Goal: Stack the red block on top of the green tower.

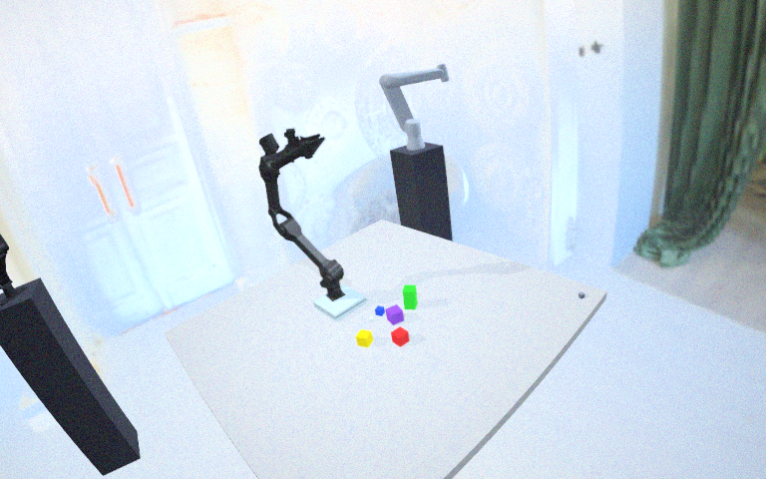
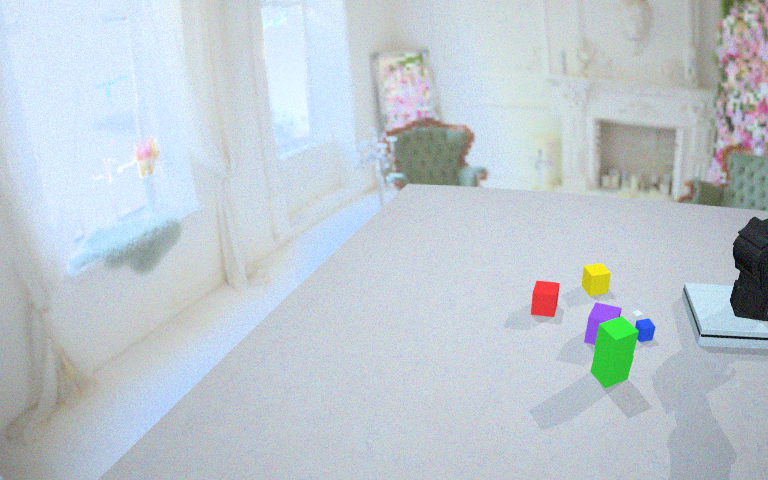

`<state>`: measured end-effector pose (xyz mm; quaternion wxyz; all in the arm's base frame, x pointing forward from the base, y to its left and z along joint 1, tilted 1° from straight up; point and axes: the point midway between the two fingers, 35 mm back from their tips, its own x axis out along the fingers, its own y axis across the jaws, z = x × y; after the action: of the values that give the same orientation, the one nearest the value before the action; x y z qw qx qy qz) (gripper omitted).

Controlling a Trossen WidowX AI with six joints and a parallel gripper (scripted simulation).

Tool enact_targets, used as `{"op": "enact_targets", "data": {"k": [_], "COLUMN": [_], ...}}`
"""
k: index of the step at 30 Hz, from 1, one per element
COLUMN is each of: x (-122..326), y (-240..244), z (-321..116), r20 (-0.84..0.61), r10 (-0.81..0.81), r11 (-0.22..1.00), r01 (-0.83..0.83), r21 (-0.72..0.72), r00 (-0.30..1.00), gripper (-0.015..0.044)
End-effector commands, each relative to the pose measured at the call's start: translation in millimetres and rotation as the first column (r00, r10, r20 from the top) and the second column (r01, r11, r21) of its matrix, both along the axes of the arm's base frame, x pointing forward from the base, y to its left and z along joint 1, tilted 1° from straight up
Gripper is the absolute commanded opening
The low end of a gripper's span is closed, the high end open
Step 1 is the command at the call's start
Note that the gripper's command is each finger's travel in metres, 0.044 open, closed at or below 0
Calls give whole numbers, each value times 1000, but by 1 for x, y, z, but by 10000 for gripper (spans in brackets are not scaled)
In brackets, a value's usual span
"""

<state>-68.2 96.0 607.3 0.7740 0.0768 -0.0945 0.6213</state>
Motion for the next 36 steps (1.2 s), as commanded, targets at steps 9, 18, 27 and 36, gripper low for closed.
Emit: {"op": "enact_targets", "data": {"k": [9, 18, 27, 36], "x": [118, 234, 344, 418], "y": [33, 40, 39, 19], "z": [-19, -65, -154, -263], "r20": [-195, -352, -464, -459], "r10": [-207, -458, -654, -813], "r11": [976, 885, 746, 566], "r01": [188, 380, 407, 300], "r21": [-113, -269, -528, -768], "r00": [959, 816, 598, 358], "gripper": [440, 440, 440, 440]}}
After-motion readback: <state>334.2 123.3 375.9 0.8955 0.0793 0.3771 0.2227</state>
